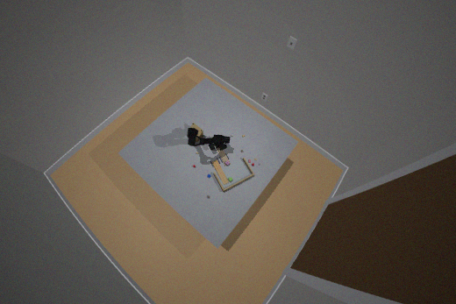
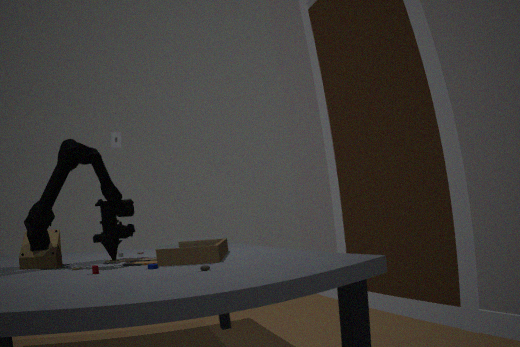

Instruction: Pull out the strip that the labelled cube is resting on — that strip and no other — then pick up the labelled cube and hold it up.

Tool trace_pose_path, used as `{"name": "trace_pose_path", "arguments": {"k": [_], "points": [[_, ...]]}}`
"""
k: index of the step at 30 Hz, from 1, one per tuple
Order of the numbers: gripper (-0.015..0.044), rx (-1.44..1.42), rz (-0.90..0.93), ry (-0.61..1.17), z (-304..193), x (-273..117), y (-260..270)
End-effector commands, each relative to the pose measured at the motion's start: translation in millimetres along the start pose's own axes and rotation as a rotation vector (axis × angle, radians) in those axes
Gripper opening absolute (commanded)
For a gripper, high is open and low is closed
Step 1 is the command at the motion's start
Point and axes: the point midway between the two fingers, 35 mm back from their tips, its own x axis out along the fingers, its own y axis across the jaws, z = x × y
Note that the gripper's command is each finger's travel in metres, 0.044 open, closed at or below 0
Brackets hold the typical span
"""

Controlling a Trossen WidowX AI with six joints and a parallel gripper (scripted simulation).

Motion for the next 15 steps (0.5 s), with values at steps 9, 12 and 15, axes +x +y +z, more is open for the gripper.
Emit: {"name": "trace_pose_path", "arguments": {"k": [9, 12, 15], "points": [[0.0, -0.006, -0.01, 0.026, -26, 4, -5], [0.0, -0.006, -0.01, 0.026, -27, 4, -5], [0.0, -0.006, -0.01, 0.026, -27, 4, -5]]}}
